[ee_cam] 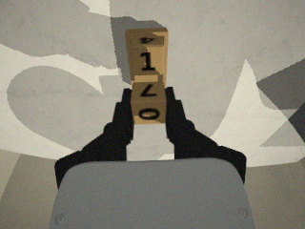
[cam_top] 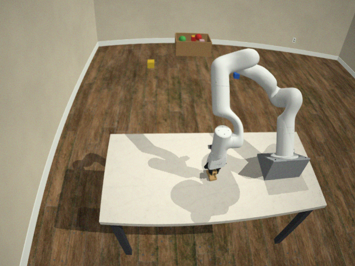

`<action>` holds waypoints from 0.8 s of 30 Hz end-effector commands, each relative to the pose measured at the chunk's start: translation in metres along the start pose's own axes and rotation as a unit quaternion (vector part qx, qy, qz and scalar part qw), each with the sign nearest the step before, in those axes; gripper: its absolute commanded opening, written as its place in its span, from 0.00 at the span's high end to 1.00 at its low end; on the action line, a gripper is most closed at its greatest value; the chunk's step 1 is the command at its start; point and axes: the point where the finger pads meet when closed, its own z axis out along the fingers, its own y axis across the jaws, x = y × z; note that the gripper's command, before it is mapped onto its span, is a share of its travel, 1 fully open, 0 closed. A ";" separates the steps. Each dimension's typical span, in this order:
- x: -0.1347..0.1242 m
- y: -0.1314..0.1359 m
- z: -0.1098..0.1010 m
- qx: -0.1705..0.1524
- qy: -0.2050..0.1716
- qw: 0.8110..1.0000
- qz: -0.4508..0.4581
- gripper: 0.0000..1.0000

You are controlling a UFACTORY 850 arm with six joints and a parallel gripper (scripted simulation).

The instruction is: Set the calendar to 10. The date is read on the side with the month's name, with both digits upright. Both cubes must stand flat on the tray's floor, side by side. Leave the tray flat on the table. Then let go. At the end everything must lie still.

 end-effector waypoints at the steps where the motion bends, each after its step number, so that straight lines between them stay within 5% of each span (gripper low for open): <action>1: 0.000 -0.001 0.000 0.001 0.000 1.000 0.000 0.73; 24: 0.000 -0.001 0.016 0.001 0.000 1.000 0.000 0.73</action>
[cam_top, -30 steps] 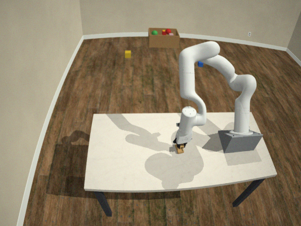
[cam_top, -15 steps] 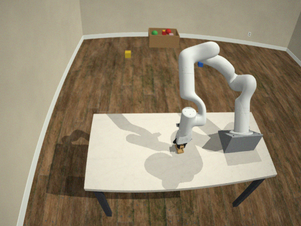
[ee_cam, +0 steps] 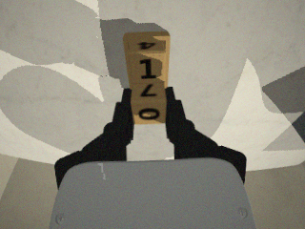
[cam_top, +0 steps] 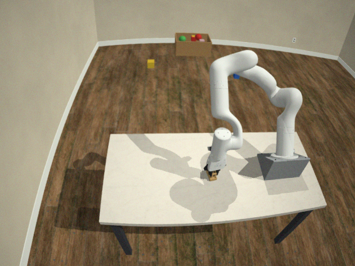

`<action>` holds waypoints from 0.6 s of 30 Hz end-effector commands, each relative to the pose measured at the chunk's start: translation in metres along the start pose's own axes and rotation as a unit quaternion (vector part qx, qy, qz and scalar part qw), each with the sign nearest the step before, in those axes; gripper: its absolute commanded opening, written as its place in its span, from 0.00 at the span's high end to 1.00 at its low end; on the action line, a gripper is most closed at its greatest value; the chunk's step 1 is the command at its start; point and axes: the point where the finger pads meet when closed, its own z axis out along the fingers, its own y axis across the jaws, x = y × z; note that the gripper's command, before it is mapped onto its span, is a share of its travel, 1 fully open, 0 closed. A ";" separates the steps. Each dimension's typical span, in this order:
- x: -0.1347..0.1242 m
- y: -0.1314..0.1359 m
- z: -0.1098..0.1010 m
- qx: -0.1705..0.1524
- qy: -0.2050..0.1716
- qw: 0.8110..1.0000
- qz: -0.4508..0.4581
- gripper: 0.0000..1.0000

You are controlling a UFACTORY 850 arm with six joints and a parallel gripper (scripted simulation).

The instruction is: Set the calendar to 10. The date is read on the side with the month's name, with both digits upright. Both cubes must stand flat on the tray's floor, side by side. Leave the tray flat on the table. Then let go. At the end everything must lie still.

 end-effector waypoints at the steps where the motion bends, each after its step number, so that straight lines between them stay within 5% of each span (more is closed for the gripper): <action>1: 0.000 -0.001 0.002 0.001 0.000 1.000 0.000 0.73; 18: 0.000 -0.001 0.008 0.001 0.000 1.000 0.000 0.73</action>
